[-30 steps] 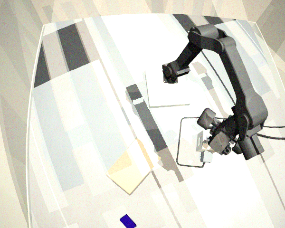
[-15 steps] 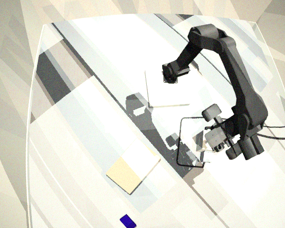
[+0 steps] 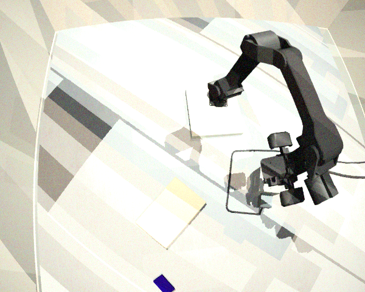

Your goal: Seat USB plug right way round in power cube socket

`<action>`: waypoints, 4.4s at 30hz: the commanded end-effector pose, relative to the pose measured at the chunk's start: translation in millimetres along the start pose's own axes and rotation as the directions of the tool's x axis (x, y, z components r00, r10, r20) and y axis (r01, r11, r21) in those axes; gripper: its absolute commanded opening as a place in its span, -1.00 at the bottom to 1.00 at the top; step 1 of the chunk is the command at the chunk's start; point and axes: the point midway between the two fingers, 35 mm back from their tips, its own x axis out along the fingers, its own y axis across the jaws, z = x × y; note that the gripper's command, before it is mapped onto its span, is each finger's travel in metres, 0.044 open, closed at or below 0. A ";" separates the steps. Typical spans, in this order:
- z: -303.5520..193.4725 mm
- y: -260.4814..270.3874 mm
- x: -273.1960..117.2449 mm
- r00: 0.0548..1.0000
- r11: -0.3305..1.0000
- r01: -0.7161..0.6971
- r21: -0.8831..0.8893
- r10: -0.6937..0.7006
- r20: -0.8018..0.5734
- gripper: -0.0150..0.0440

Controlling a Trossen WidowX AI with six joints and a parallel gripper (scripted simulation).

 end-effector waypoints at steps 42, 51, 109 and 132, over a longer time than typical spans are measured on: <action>-0.4 0.0 2.7 1.000 0.967 0.000 0.254 0.000 0.000 -0.49; -0.5 -0.1 3.7 1.000 0.966 0.000 0.257 0.000 0.000 -0.49; -1.5 -0.5 10.7 1.000 0.961 0.000 0.276 0.000 0.000 -0.49; -1.9 -0.6 13.5 1.000 0.959 0.000 0.284 0.000 0.000 -0.49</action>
